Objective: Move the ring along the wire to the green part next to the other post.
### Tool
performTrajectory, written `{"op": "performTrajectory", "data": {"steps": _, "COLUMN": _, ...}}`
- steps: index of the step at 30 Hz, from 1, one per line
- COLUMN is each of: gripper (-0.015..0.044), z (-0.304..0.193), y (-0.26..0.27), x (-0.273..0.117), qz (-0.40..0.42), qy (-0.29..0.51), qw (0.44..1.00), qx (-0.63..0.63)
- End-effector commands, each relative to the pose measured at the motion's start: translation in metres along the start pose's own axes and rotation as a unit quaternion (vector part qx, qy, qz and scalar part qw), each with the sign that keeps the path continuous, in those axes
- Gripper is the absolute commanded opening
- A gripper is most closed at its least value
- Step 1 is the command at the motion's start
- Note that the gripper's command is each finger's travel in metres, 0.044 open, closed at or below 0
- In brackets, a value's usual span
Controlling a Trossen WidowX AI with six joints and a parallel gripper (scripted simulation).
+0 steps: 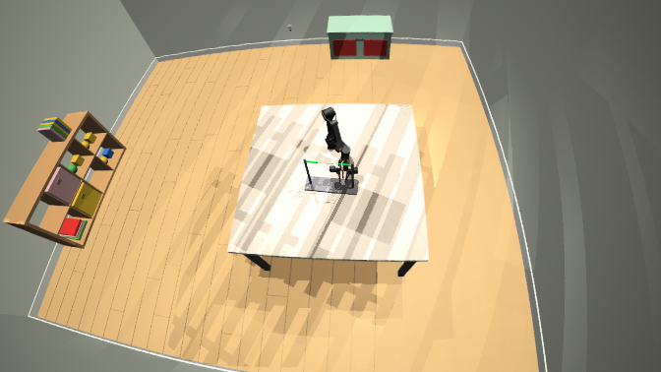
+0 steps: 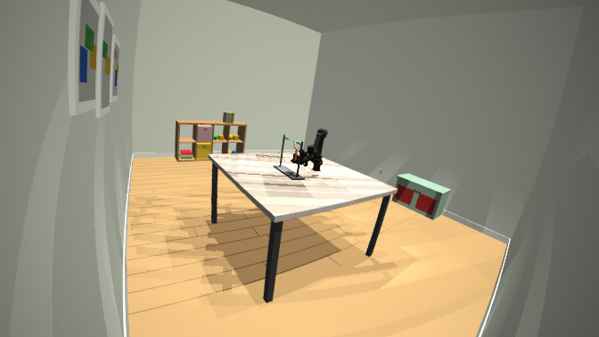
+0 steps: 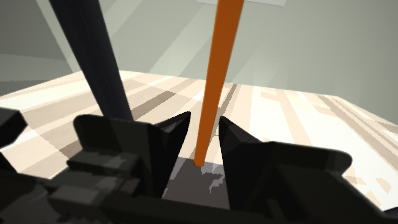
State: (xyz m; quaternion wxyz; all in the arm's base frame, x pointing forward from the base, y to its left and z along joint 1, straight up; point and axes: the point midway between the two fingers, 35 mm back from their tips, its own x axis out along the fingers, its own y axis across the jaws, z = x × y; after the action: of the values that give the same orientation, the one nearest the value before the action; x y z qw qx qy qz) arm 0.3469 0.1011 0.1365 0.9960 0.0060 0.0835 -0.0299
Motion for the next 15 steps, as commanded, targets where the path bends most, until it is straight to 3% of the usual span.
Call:
{"op": "performTrajectory", "data": {"steps": 1, "gripper": 0.0160, "z": 0.001, "y": 0.000, "x": -0.011, "qz": -0.002, "qy": 0.000, "qw": 1.000, "qx": 0.002}}
{"op": "performTrajectory", "data": {"steps": 15, "gripper": 0.0160, "z": -0.001, "y": -0.001, "x": -0.042, "qz": -0.004, "qy": 0.000, "qw": 1.000, "qx": 0.003}}
